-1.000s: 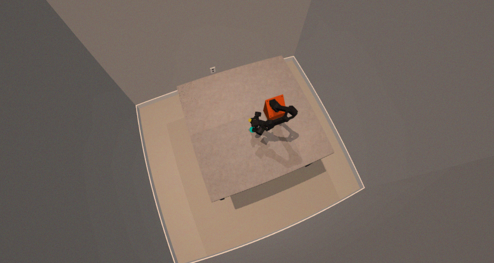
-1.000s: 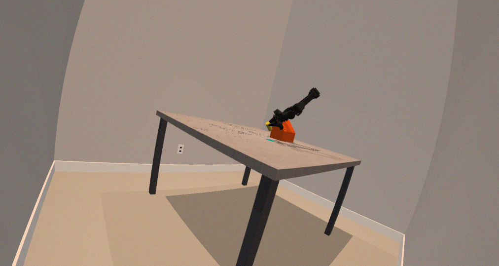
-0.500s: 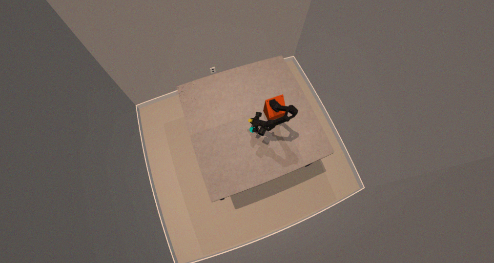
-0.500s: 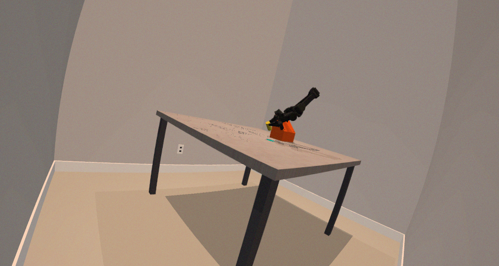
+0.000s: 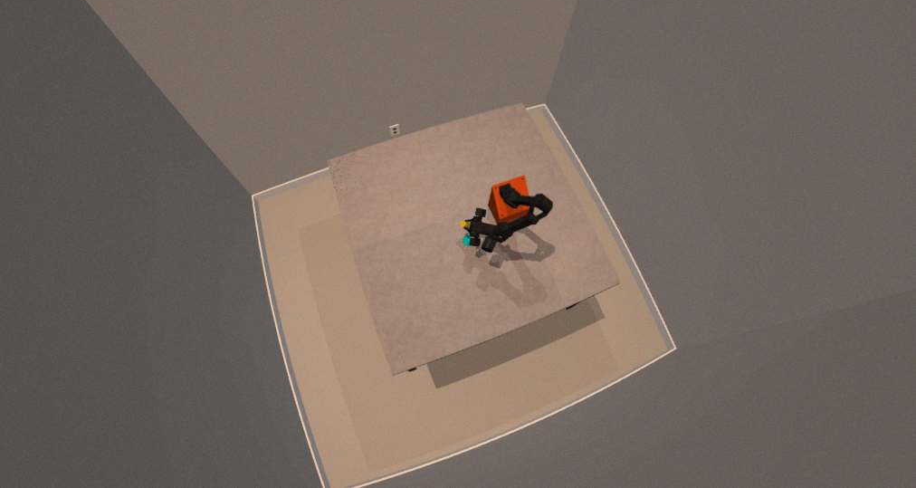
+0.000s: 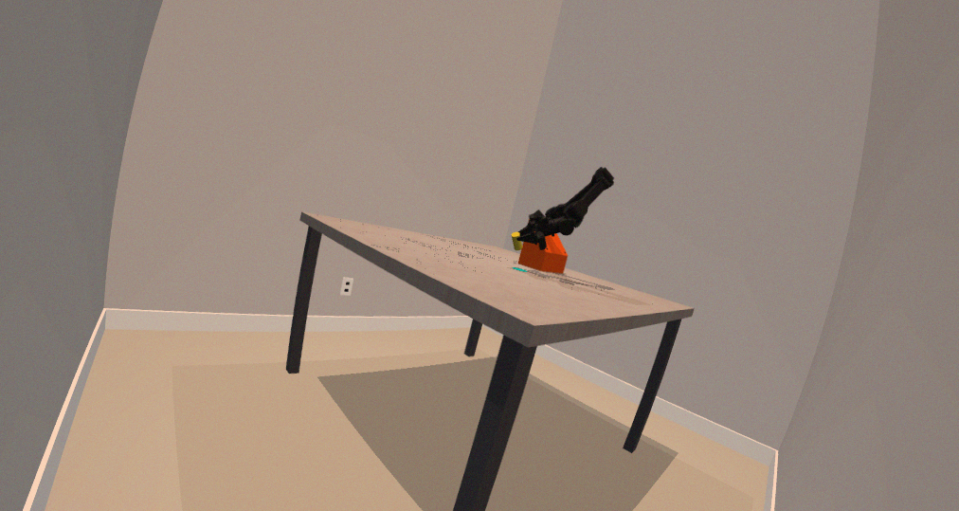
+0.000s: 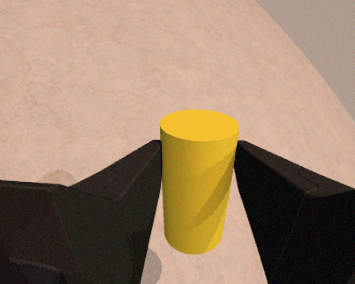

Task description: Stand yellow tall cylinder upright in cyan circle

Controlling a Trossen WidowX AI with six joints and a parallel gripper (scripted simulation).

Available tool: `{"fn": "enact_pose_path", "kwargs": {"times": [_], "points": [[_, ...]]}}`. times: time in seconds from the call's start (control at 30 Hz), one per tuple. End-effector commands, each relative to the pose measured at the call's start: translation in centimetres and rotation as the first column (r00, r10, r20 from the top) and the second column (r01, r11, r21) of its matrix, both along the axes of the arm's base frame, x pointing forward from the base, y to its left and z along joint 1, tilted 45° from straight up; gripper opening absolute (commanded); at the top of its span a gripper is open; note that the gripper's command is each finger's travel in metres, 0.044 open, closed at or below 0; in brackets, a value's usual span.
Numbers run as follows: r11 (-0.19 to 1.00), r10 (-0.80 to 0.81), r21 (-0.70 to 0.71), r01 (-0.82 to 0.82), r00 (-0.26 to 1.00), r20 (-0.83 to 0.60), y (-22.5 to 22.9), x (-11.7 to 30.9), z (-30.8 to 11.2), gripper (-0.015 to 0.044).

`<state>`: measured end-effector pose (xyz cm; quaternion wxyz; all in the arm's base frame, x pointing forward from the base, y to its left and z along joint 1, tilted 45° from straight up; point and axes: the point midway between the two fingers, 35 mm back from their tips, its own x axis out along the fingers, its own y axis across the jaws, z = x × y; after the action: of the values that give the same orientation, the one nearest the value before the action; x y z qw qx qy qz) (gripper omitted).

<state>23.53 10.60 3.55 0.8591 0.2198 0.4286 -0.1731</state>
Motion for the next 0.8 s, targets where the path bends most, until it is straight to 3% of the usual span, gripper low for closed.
{"fn": "enact_pose_path", "kwargs": {"times": [0.0,0.77], "points": [[1.0,-0.018,-0.001,0.018,0.999,0.035,-0.03,0.03,0.24,0.0105],[0.997,-0.08,0.011,0.08,0.979,0.189,0.2,-0.18,1.23,0.0105]]}}
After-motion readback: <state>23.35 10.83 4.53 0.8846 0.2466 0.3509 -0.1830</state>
